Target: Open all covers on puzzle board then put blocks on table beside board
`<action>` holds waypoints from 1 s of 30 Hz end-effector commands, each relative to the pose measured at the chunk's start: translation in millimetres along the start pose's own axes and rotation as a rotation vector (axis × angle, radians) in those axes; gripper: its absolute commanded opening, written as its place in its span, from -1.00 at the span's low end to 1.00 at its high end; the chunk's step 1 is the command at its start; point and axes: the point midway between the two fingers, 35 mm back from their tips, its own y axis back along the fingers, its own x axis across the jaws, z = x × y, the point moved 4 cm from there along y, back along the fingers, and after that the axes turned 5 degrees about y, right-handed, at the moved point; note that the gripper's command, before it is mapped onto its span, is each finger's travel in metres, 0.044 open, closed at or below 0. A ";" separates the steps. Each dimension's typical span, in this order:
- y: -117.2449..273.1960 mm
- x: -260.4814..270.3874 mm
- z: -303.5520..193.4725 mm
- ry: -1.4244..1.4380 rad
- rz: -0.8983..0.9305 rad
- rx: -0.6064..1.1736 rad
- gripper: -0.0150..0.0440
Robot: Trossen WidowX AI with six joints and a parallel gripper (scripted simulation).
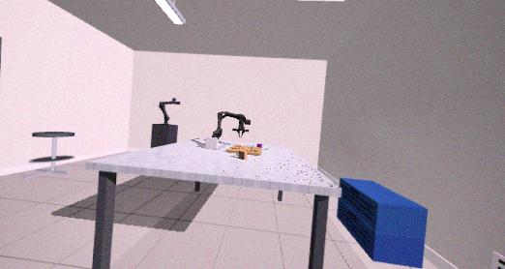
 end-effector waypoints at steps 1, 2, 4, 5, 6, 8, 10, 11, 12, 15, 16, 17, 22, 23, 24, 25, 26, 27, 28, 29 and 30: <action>-8.0 0.1 0.6 -0.003 -0.004 -0.001 -0.22; -9.7 0.4 0.7 -0.003 -0.004 -0.002 -0.22; -12.9 0.8 0.8 -0.003 -0.004 -0.002 -0.22; -14.5 1.0 0.9 -0.002 -0.004 -0.003 -0.22; -16.2 1.2 0.9 -0.002 -0.005 -0.003 -0.22; -19.4 1.6 1.0 -0.002 -0.005 -0.004 -0.22; -22.7 1.9 1.1 -0.002 -0.005 -0.004 -0.22; -24.3 2.1 1.2 -0.002 -0.005 -0.004 -0.22; -25.9 2.2 1.2 -0.002 -0.005 -0.005 -0.22; -30.8 2.6 1.3 -0.002 -0.005 -0.005 -0.22; -32.4 2.7 1.3 -0.002 -0.005 -0.005 -0.22; -34.1 2.7 1.3 -0.002 -0.005 -0.005 -0.22; -42.2 3.0 1.3 -0.001 -0.005 -0.005 -0.22; -43.9 3.0 1.2 -0.001 -0.004 -0.005 -0.22; -45.5 3.0 1.2 -0.001 -0.004 -0.005 -0.22; -47.1 3.0 1.2 -0.001 -0.004 -0.005 -0.22; -48.7 3.0 1.1 -0.001 -0.004 -0.005 -0.22; -50.4 3.0 1.1 -0.001 -0.004 -0.005 -0.22; -52.0 3.0 1.1 -0.001 -0.004 -0.005 -0.22; -53.6 2.9 1.0 -0.001 -0.004 -0.005 -0.22; -55.2 2.8 1.0 -0.001 -0.004 -0.005 -0.22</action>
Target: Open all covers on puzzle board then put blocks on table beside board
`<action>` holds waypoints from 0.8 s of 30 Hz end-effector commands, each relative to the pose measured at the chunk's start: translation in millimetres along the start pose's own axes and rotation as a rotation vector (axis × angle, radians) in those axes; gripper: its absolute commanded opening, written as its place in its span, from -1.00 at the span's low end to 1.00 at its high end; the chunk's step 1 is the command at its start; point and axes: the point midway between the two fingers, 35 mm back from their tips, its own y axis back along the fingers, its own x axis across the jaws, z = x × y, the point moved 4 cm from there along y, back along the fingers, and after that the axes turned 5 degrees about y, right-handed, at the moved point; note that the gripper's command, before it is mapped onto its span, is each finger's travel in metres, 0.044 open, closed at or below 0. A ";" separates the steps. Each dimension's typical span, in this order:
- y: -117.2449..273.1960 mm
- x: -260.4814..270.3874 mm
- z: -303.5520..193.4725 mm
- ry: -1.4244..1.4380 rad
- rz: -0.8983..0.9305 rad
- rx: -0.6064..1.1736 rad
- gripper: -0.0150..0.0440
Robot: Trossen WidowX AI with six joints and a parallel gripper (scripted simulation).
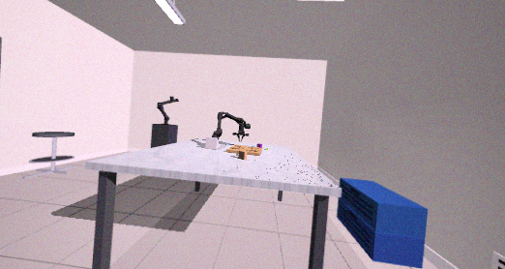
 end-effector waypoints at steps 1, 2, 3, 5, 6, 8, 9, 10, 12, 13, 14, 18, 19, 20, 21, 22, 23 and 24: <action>-8.8 -0.9 1.1 -0.004 -0.002 -0.005 -0.22; -10.4 -1.0 1.0 -0.004 -0.002 -0.005 -0.22; -12.0 -1.1 1.0 -0.004 -0.002 -0.005 -0.22; -15.2 -1.3 0.8 -0.004 -0.002 -0.004 -0.22; -16.9 -1.4 0.8 -0.004 -0.002 -0.004 -0.22; -20.1 -1.7 0.6 -0.004 -0.002 -0.003 -0.22; -21.7 -1.8 0.5 -0.004 -0.001 -0.003 -0.22; -23.3 -2.0 0.4 -0.004 -0.001 -0.002 -0.22; -26.5 -2.4 0.2 -0.004 -0.001 -0.001 -0.22; -28.1 -2.6 0.2 -0.004 -0.001 -0.001 -0.22; -29.7 -2.8 0.1 -0.004 -0.001 -0.001 -0.22; -36.0 -3.8 -0.4 -0.005 -0.001 0.002 -0.22; -37.6 -4.0 -0.5 -0.005 0.000 0.002 -0.22; -39.2 -4.3 -0.6 -0.005 0.000 0.003 -0.22; -40.8 -4.6 -0.7 -0.005 0.000 0.003 -0.22; -42.3 -4.9 -0.8 -0.005 0.000 0.004 -0.22; -43.9 -5.2 -1.0 -0.005 0.000 0.005 -0.22; -45.5 -5.6 -1.1 -0.005 0.000 0.006 -0.22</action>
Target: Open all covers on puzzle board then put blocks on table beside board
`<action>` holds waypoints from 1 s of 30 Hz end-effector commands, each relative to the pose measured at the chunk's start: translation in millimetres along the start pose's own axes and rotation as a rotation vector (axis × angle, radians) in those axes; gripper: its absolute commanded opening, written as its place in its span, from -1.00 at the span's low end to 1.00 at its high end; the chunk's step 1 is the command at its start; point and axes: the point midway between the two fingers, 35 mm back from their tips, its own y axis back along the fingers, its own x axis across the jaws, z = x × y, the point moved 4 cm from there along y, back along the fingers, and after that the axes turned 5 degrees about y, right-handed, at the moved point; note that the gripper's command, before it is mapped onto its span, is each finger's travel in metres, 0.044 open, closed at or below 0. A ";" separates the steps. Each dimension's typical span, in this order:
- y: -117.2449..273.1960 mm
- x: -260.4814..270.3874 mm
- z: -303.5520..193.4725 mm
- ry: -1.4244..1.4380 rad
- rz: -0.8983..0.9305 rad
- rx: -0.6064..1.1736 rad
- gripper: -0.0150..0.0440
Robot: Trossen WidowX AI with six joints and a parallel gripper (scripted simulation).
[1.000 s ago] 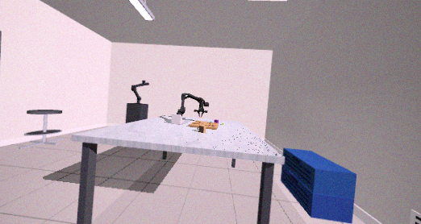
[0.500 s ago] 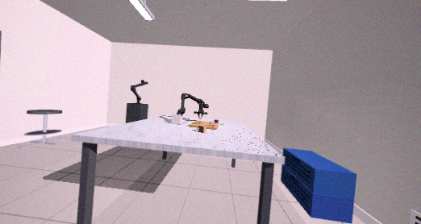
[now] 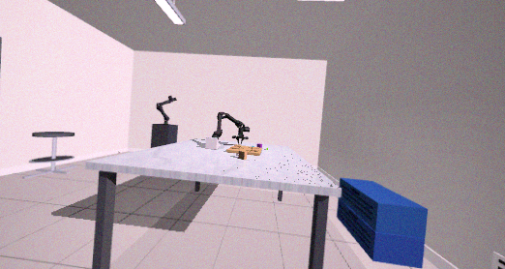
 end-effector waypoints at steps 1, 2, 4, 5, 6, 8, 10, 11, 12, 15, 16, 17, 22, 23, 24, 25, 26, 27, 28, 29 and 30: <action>-8.8 -2.2 1.1 -0.005 -0.002 -0.003 -0.22; -10.3 -2.5 1.0 -0.005 -0.002 -0.003 -0.22; -12.3 -3.0 0.8 -0.006 -0.002 -0.002 -0.22; -12.6 -3.1 0.8 -0.006 -0.002 -0.001 -0.22; -12.6 -3.1 0.8 -0.006 -0.002 -0.001 -0.22; -9.1 -2.2 -0.6 -0.001 -0.002 0.004 -0.13; -9.1 -2.2 -0.6 -0.001 -0.002 0.004 0.05; -9.1 -2.2 -0.6 -0.001 -0.002 0.004 0.14; -9.1 -2.2 -0.6 -0.001 -0.002 0.004 0.22; -9.1 -2.2 -0.6 -0.001 -0.002 0.004 0.49; -9.1 -2.2 -0.6 -0.001 -0.002 0.004 0.58; -9.1 -2.2 -0.6 -0.001 -0.002 0.004 0.67; -4.6 -1.5 -0.3 -0.001 -0.002 0.002 1.00; -1.6 -1.1 -0.1 -0.001 -0.002 0.001 1.00; 1.5 -0.8 0.1 -0.001 -0.002 0.000 1.00; 4.6 -0.4 0.3 -0.001 -0.002 -0.001 1.00; 7.7 -0.2 0.5 -0.001 -0.002 -0.002 1.00; 10.9 0.1 0.7 -0.001 -0.003 -0.003 1.00; 14.0 0.3 0.8 -0.001 -0.003 -0.004 1.00; 17.1 0.4 1.0 -0.001 -0.003 -0.005 1.00; 20.3 0.5 1.1 -0.002 -0.003 -0.005 1.00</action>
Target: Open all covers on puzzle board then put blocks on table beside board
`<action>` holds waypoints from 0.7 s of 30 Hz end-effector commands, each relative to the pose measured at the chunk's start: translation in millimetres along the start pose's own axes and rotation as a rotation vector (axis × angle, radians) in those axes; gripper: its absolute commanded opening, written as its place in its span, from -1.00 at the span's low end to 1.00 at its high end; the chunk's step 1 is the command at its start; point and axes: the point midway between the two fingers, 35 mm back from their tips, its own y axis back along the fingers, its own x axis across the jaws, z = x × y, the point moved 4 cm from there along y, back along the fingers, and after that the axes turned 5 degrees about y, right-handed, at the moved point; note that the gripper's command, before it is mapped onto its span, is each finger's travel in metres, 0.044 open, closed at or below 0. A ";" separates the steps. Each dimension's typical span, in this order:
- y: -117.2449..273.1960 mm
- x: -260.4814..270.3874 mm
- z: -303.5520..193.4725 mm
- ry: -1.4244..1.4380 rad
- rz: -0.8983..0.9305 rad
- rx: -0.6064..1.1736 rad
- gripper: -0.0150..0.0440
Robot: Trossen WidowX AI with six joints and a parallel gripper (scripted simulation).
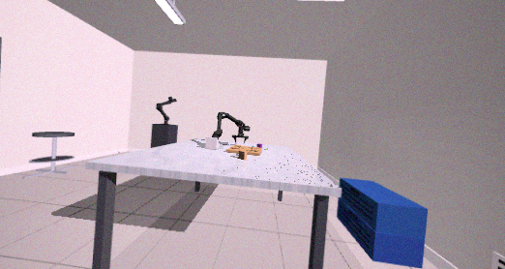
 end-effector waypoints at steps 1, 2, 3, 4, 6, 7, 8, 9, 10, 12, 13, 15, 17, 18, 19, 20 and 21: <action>14.0 0.2 -0.7 0.004 -0.002 0.003 1.00; 17.1 0.2 -0.6 0.004 -0.002 0.003 1.00; 20.3 0.2 -0.5 0.003 -0.002 0.002 1.00; 23.4 0.2 -0.4 0.003 -0.002 0.002 1.00; 29.8 -0.1 -0.3 0.003 -0.002 0.002 1.00; 32.9 -0.3 -0.3 0.002 -0.002 0.002 1.00; 36.1 -0.6 -0.3 0.002 -0.003 0.002 1.00; 39.2 -0.8 -0.3 0.002 -0.003 0.002 1.00; 42.4 -1.2 -0.3 0.001 -0.002 0.002 1.00; 48.7 -1.9 -0.4 0.001 -0.002 0.002 1.00; 51.9 -2.4 -0.5 0.000 -0.002 0.003 1.00; 55.9 -3.0 -0.6 0.000 -0.002 0.004 1.00; 56.4 -3.1 -0.7 0.000 -0.002 0.004 1.00; 56.4 -2.8 -0.4 0.001 -0.002 0.003 0.91; 56.5 -1.8 0.5 0.004 -0.001 0.002 0.82; 56.5 -0.2 2.1 0.009 -0.001 0.000 0.73; 56.7 2.0 4.2 0.017 0.000 -0.002 0.64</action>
